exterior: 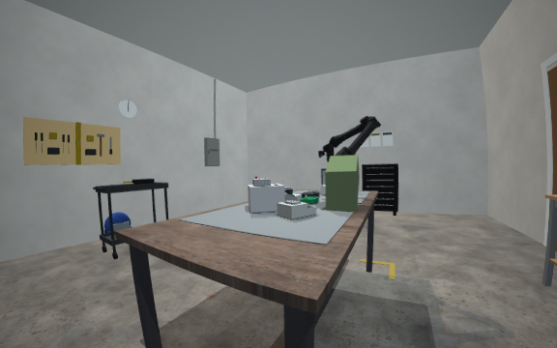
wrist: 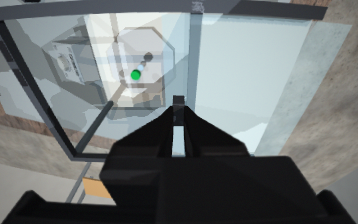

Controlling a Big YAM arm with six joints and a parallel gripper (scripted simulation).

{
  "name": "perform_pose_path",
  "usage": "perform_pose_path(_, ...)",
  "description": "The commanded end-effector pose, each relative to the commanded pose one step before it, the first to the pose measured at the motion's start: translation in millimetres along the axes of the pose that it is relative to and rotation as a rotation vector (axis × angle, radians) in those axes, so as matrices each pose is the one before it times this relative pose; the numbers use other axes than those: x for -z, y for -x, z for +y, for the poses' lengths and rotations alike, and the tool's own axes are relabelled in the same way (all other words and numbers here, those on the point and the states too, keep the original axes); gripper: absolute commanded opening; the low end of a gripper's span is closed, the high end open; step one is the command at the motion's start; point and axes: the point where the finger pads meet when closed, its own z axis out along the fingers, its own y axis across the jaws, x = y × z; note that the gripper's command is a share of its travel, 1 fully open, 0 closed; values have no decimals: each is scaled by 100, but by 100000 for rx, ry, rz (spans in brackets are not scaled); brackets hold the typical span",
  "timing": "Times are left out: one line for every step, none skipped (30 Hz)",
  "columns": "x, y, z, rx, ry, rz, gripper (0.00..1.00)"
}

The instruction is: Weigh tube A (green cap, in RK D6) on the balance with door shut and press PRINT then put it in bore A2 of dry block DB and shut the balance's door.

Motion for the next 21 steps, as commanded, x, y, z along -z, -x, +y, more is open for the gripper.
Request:
perform_pose_path(421,-335,-2516,-3043,-2884,123,6)
perform_pose_path(0,0,0,0,0,0,6)
perform_pose_path(0,0,0,0,0,0,6)
perform_pose_path(0,0,0,0,0,0,6)
perform_pose_path(0,0,0,0,0,0,6)
perform_pose_path(0,0,0,0,0,0,6)
perform_pose_path(0,0,0,0,0,0,6)
perform_pose_path(-256,-156,1308,-48,684,843,30)
perform_pose_path(69,-198,924,-412,198,-285,30)
perform_pose_path(0,0,0,0,0,0,30)
perform_pose_path(0,0,0,0,0,0,30)
perform_pose_path(358,304,-535,1282,17,-993,30)
perform_pose_path(0,0,0,0,0,0,30)
perform_pose_path(0,0,0,0,0,0,30)
perform_pose_path(0,0,0,0,0,0,30)
perform_pose_path(0,0,0,0,0,0,30)
perform_pose_path(0,0,0,0,0,0,30)
perform_pose_path(0,0,0,0,0,0,30)
perform_pose_path(0,0,0,0,0,0,30)
perform_pose_path(0,0,0,0,0,0,30)
perform_pose_path(0,0,0,0,0,0,30)
